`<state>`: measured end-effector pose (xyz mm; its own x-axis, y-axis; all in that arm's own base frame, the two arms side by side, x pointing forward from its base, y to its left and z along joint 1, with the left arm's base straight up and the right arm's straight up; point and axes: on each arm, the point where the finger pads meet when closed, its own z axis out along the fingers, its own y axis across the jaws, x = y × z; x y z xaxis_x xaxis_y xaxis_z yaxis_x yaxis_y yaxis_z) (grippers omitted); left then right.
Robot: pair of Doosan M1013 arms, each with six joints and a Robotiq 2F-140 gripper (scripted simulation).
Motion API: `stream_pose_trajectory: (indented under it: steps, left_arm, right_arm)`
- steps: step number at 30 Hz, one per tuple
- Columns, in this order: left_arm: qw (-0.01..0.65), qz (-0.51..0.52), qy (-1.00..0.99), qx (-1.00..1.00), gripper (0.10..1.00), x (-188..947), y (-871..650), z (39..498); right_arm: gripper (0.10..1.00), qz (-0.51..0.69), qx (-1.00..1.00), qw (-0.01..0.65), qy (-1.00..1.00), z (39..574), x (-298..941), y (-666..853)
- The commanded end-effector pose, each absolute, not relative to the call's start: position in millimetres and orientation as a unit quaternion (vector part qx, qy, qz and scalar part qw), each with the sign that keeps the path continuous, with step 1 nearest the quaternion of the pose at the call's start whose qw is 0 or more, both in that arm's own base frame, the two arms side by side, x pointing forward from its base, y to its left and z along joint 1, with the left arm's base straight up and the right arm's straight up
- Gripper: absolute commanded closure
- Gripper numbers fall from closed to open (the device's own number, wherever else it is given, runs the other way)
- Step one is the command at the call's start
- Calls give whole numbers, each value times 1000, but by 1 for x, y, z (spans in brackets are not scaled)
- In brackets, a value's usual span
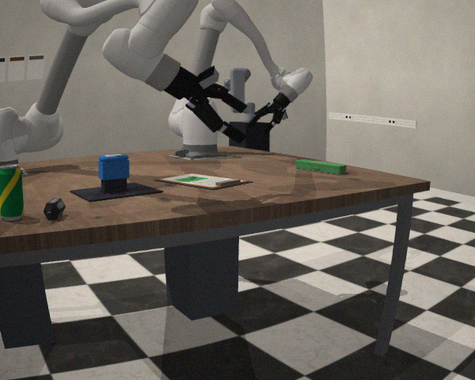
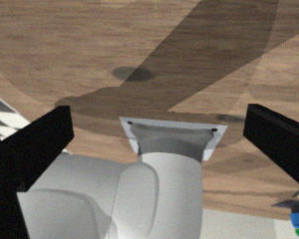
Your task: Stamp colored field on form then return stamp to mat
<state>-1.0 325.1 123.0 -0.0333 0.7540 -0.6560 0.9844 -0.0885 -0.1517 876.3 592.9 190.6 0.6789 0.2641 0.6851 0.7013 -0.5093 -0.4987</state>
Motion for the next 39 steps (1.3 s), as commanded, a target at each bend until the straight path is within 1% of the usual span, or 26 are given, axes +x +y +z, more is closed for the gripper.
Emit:
stream_pose_trajectory:
  steps: [1,8,13,39]
  left_arm:
    - [219,-298,655,659,98,-11,326,123]
    - [250,-285,664,645,98,-26,322,122]
    - [260,-280,667,640,98,-30,321,121]
    - [262,-279,667,639,98,-31,321,121]
  right_arm:
    - [98,-267,-828,398,-291,196,873,583]
    - [98,-255,-835,393,-291,202,867,565]
    - [98,-244,-841,387,-290,207,862,549]
    - [98,-188,-877,345,-276,227,833,458]
